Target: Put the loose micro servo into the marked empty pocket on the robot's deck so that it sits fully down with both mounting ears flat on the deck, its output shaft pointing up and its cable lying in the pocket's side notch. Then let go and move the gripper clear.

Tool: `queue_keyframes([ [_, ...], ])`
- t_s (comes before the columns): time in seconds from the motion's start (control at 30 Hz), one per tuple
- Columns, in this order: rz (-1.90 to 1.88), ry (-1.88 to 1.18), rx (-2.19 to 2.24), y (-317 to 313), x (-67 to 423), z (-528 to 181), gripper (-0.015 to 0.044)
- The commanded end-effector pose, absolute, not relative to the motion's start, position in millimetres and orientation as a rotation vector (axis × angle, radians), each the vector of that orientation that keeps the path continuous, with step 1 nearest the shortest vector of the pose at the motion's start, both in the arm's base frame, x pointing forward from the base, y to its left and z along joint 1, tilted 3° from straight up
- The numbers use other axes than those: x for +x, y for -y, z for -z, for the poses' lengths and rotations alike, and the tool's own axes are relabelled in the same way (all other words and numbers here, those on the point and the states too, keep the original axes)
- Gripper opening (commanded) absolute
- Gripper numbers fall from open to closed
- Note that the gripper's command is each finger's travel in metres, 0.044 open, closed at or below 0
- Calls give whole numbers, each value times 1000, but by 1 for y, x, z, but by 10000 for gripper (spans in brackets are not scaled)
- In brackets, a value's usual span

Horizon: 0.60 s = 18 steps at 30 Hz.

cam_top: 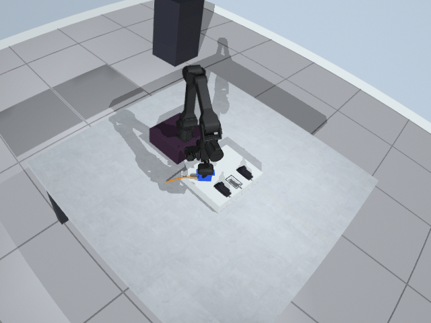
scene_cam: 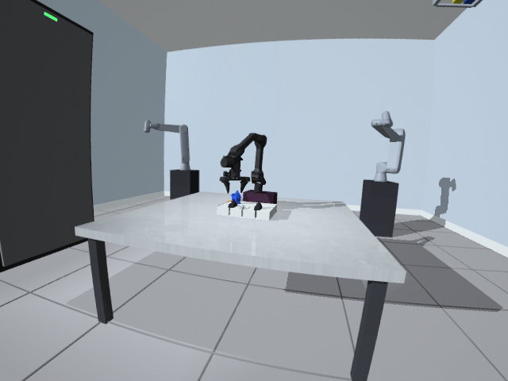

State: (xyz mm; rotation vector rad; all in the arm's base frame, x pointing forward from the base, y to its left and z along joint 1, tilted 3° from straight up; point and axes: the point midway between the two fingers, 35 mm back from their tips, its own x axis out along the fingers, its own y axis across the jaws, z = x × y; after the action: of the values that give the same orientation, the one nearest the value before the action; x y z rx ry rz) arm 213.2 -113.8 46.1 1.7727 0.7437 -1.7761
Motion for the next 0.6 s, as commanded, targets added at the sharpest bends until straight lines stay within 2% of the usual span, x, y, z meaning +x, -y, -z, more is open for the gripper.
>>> queue_keyframes([
  [0.0, 1782, -749, 1777, 113, 212, -37, 440],
  [0.17, 1782, -749, 1777, 112, 212, -32, 440],
  [0.57, 1782, -749, 1777, 112, 212, -32, 125],
])
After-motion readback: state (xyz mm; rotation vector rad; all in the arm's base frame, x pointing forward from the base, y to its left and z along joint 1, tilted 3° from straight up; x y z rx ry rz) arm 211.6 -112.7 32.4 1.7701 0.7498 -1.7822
